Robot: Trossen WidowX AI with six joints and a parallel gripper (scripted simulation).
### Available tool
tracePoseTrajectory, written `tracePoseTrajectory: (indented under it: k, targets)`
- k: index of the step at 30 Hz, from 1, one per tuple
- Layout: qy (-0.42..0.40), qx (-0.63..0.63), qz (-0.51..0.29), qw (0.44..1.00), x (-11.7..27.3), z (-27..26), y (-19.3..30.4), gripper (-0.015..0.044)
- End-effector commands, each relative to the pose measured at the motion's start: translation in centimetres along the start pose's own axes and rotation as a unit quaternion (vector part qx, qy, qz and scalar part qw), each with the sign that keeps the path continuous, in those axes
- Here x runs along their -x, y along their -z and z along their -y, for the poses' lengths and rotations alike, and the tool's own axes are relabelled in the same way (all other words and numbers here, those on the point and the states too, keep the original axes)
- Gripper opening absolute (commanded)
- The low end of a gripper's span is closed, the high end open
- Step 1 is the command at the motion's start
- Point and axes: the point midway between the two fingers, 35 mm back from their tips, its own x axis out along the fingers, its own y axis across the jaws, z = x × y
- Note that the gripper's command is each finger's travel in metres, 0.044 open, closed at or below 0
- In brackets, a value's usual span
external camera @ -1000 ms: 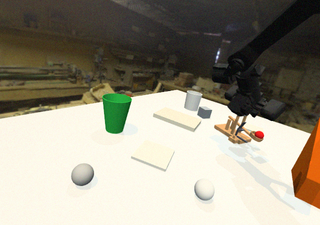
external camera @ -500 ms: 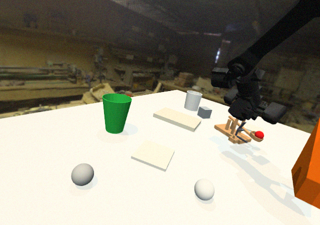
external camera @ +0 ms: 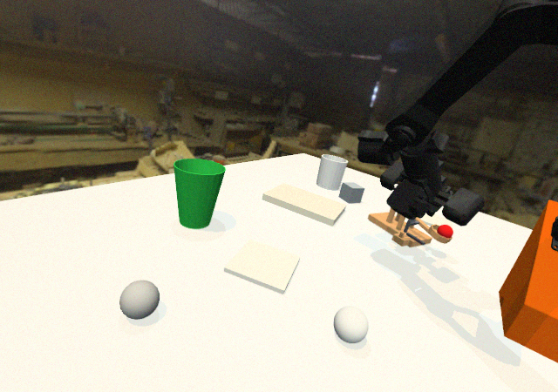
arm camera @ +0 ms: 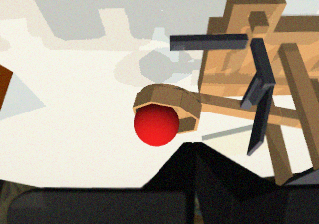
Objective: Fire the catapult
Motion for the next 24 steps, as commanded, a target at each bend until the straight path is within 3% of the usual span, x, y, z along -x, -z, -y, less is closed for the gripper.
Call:
tracePoseTrajectory:
  k: [1, 24]
  targets:
    - [-0.007, -0.001, 0.000, 1.000, -0.8, -0.2, -0.5, 0.0000]
    - [-0.008, -0.001, 0.000, 1.000, -3.4, -0.5, -3.2, 0.0000]
